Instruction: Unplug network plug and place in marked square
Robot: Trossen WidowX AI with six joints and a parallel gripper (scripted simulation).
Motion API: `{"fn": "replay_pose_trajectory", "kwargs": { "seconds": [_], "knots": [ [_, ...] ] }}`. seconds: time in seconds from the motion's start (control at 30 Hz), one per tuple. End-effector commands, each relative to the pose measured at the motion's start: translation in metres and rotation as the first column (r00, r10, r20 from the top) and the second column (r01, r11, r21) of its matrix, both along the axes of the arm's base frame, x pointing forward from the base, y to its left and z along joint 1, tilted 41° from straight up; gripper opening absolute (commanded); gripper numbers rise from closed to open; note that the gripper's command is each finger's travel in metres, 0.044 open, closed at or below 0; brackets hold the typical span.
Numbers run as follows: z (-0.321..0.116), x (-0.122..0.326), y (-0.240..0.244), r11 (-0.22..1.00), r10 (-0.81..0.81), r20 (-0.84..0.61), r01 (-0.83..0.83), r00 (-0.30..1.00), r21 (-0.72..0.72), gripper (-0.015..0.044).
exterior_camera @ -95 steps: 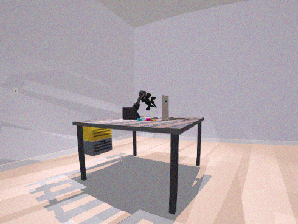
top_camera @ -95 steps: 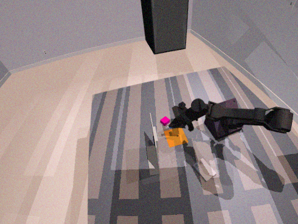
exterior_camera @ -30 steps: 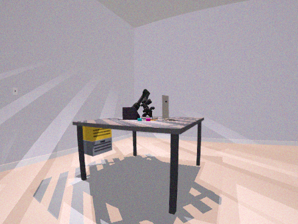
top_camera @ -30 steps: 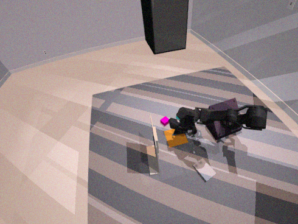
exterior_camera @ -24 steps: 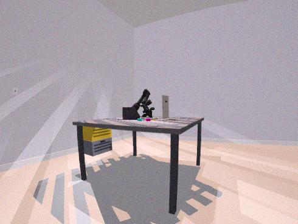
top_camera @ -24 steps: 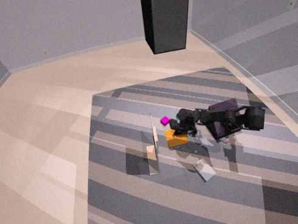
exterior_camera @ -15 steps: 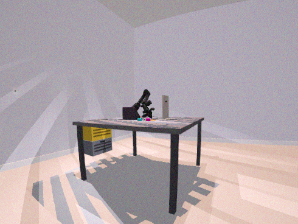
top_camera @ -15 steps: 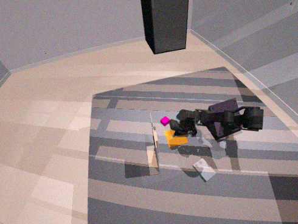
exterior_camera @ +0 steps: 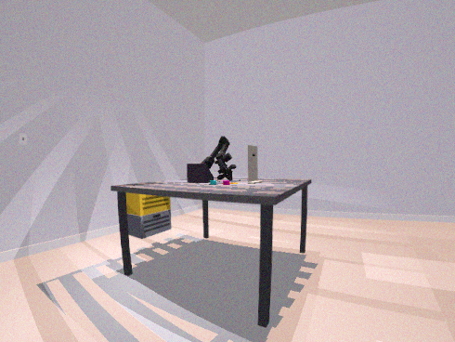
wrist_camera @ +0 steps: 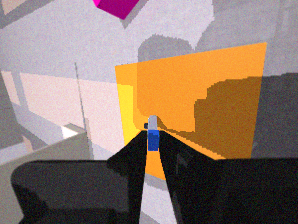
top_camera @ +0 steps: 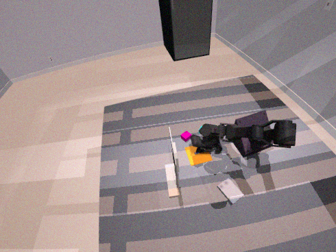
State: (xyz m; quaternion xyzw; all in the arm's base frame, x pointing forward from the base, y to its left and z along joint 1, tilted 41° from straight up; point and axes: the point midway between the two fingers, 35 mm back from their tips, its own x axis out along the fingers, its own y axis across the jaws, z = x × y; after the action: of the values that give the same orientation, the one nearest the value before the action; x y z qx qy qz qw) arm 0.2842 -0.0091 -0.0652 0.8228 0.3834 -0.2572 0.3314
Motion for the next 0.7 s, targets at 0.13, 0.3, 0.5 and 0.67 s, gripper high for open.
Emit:
{"fn": "replay_pose_trajectory", "kwargs": {
  "seconds": [0.13,0.3,0.5,0.67],
  "knots": [
    [0.0001,-0.0001,0.0001,1.000,0.001,0.000,-0.001,1.000,0.000,0.0156],
    [0.0016,-0.0014,-0.0013,1.000,0.001,-0.001,-0.001,1.000,0.000,0.0156],
    [0.0055,-0.0047,-0.0047,1.000,0.001,-0.003,-0.001,1.000,-0.001,0.0156],
    [0.0087,-0.0076,-0.0074,1.000,0.000,-0.004,0.000,1.000,-0.001,0.0156]
  ]
}}
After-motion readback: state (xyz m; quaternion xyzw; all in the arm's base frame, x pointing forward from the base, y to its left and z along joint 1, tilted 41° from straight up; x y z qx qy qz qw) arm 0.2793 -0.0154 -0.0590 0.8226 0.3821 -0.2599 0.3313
